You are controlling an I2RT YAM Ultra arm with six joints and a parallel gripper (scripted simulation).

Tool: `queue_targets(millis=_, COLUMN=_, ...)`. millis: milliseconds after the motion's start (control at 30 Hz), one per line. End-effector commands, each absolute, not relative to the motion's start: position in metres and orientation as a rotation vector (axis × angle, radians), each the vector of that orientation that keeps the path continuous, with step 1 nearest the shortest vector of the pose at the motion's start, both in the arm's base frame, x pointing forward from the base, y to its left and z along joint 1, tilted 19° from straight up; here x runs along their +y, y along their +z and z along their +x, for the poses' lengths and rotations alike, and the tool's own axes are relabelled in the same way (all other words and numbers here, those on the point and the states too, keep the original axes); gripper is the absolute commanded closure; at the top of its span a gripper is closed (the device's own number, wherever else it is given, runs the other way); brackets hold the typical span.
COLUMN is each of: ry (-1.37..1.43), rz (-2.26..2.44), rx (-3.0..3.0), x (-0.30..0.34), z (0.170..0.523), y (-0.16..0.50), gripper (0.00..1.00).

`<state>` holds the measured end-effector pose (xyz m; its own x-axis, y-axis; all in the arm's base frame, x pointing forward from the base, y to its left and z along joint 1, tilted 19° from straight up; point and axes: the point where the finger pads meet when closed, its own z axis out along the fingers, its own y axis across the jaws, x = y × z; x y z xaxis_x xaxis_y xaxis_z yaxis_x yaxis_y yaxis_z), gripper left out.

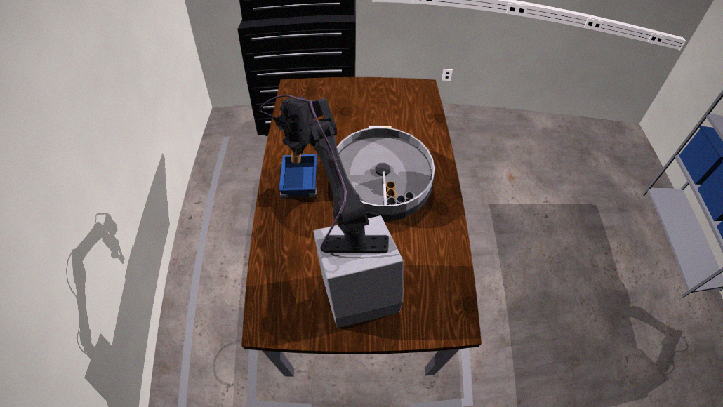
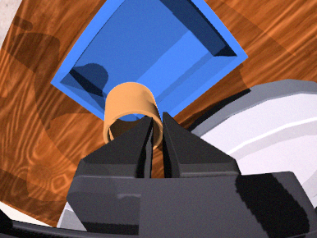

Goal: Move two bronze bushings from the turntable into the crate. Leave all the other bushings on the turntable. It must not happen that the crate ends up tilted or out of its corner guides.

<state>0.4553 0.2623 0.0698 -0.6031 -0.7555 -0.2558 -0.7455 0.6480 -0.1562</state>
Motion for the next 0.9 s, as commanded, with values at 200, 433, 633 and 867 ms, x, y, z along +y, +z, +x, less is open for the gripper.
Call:
queue_targets(millis=200, ry=-0.038, rz=-1.157, rx=2.525, x=0.265, z=0.465, y=0.097, gripper=1.0)
queue_targets(millis=433, ry=-0.04, rz=-1.158, rx=2.53, x=0.266, z=0.472, y=0.078, gripper=1.0)
queue_targets(millis=633, ry=-0.036, rz=-1.174, rx=2.523, x=0.271, z=0.48, y=0.053, gripper=1.0)
queue_targets(millis=867, ry=-0.032, rz=-1.175, rx=2.523, x=0.274, z=0.489, y=0.026, gripper=1.0)
